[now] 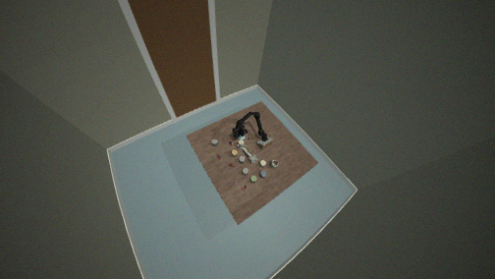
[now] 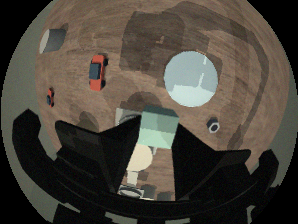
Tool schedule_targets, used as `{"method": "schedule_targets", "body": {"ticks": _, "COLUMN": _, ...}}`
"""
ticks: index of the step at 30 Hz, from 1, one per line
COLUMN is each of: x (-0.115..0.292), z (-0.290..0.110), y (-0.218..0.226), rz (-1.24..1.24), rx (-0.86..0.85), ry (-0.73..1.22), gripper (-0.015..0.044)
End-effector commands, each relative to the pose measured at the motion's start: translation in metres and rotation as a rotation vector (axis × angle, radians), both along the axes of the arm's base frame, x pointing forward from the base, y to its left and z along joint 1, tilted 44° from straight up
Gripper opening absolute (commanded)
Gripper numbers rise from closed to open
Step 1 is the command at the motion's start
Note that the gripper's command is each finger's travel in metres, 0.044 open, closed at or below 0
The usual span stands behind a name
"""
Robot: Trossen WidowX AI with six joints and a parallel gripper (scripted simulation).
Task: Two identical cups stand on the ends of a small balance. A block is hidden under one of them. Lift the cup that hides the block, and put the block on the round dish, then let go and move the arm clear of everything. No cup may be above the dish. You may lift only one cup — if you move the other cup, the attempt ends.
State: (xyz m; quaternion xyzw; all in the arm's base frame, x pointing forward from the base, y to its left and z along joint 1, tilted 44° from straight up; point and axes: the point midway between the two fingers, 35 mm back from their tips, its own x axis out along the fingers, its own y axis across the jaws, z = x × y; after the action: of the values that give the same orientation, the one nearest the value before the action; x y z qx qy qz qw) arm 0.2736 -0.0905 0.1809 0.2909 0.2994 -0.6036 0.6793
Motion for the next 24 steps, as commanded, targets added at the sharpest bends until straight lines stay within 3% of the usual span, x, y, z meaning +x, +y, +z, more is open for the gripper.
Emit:
{"method": "schedule_targets", "body": {"ticks": 1, "x": -0.019, "z": 0.008, "y": -0.020, "rz": -0.009, "rx": -0.026, "ry": 0.005, "gripper": 0.0000}}
{"method": "schedule_targets", "body": {"ticks": 6, "x": -0.045, "z": 0.017, "y": -0.043, "rz": -0.029, "rx": -0.057, "ry": 0.015, "gripper": 0.0000}}
{"method": "schedule_targets", "body": {"ticks": 24, "x": -0.043, "z": -0.013, "y": -0.073, "rz": -0.030, "rx": -0.061, "ry": 0.015, "gripper": 0.0000}}
